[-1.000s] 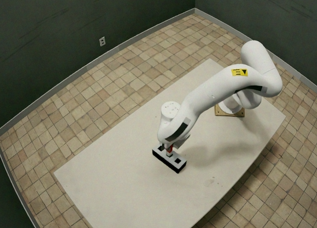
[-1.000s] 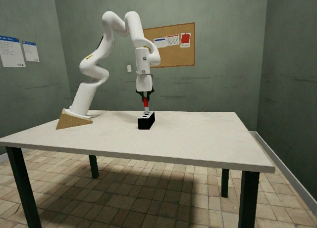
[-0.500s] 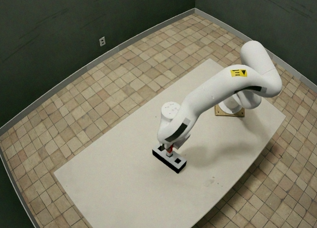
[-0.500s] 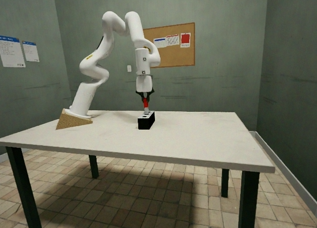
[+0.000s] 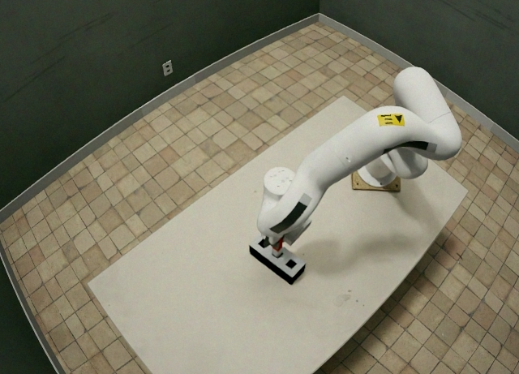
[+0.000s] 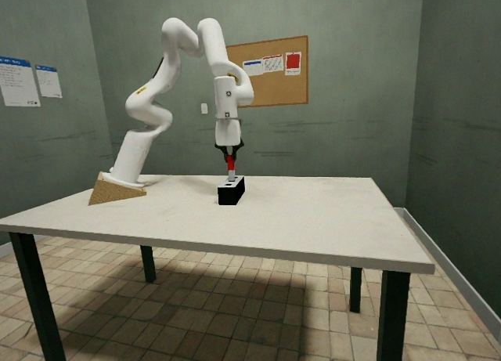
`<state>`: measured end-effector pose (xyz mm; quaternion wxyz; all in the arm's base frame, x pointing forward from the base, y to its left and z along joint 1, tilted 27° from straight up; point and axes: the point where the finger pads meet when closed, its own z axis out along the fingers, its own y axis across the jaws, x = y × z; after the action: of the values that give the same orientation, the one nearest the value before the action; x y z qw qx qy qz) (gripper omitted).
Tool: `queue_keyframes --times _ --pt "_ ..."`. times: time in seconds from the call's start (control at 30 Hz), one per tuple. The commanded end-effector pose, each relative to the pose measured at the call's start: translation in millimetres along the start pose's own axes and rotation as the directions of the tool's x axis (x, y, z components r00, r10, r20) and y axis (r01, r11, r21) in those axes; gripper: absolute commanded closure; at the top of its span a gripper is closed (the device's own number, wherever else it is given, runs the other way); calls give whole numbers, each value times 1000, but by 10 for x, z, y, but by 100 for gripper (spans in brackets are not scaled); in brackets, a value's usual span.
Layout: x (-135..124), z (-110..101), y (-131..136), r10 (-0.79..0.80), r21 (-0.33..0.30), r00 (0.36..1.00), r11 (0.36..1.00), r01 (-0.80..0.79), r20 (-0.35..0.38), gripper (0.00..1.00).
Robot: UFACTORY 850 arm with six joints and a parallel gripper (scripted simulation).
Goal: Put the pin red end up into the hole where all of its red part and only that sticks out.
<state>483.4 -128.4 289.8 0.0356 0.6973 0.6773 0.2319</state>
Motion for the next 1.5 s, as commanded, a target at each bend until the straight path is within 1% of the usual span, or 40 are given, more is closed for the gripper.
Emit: queue_keyframes --times 0.0,0.07,1.17,1.2,1.47 --pt "-2 -7 8 0 -2 1000 1000 0 1 100" --pt "1 33 -4 0 -2 1000 1000 0 1 100" --pt "4 33 -7 0 -2 1000 1000 0 1 100" --pt "3 73 6 0 -2 1000 1000 0 1 100" --pt "3 73 6 0 -2 1000 1000 0 1 100"
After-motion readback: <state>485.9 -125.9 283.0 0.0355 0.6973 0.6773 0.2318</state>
